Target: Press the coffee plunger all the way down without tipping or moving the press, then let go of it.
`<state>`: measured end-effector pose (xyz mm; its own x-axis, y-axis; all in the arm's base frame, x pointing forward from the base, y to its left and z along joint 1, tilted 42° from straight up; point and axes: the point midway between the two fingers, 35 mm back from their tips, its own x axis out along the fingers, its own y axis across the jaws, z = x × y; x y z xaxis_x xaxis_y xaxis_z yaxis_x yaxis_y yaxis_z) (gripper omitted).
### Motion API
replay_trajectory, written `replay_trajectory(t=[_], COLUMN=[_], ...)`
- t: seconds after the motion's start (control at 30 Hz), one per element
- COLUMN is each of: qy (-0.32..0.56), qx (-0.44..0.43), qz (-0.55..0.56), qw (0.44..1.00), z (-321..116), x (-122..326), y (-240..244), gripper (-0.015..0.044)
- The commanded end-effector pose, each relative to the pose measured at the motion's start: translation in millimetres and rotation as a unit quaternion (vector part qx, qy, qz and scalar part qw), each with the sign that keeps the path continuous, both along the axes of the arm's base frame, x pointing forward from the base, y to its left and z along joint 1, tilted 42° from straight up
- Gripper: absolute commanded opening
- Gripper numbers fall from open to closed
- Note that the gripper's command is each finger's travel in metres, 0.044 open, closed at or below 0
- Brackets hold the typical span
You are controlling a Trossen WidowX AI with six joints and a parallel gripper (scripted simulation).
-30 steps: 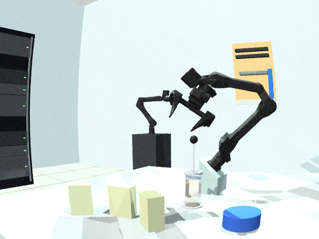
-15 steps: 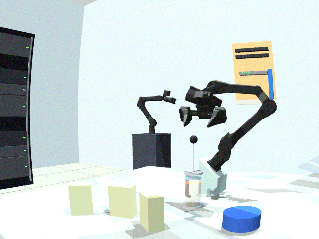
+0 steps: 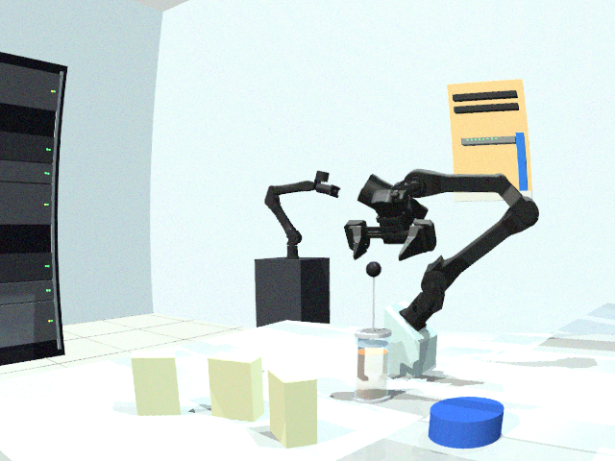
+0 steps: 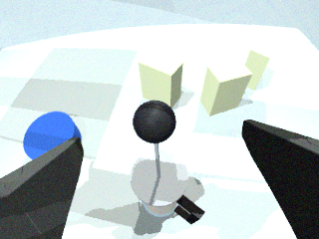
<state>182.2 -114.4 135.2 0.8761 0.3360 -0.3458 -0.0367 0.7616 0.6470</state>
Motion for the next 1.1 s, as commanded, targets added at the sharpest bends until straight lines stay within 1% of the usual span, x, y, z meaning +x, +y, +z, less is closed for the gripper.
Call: replay_trajectory(t=[0.0, 0.63, 1.03, 1.07], qy=[0.002, -0.006, -0.006, -0.006], qx=[0.003, 0.006, 0.006, 0.006], qz=[0.001, 0.0, 0.0, 0.0], qw=[1.0, 1.0, 1.0, 1.0], z=[-4.6, -8.7, -8.7, -8.7], x=[5.6, 29.6, 29.6, 29.6], y=[4.1, 14.3, 14.3, 14.3], gripper=[0.044, 0.044, 0.0125, 0.0119])
